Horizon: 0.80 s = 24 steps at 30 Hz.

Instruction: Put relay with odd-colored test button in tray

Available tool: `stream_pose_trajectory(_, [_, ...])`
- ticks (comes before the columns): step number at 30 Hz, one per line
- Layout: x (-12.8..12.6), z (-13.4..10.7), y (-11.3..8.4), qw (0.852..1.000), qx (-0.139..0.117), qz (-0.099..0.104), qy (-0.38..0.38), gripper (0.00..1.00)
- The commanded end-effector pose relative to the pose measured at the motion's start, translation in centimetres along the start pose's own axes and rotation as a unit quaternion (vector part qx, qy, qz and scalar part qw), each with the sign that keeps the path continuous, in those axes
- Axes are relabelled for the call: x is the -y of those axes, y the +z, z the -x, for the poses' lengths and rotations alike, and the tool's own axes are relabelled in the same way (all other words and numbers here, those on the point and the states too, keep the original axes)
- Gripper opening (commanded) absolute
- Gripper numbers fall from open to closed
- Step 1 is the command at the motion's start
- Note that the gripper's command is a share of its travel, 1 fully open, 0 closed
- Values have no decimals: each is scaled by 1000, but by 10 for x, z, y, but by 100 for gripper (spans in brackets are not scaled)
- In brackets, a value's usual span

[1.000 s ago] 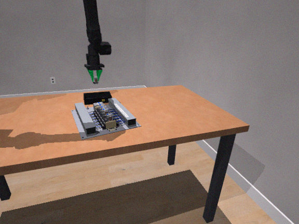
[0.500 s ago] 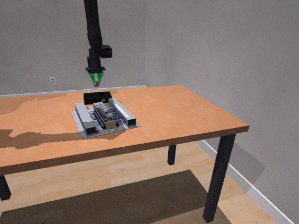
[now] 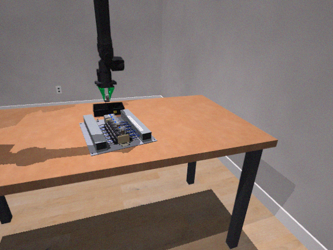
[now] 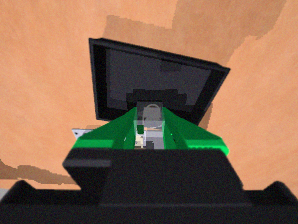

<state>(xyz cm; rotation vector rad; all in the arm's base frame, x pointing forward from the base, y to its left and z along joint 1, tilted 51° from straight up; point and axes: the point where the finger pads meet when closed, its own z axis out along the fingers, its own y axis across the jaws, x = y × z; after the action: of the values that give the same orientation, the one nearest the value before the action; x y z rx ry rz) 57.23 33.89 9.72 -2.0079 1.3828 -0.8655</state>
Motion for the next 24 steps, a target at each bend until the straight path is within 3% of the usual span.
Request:
stream_pose_trajectory(1, [16, -4, 8, 1000, 1, -16, 5, 0])
stream_pose_trajectory(24, [15, -4, 47, 1000, 0, -15, 5, 0])
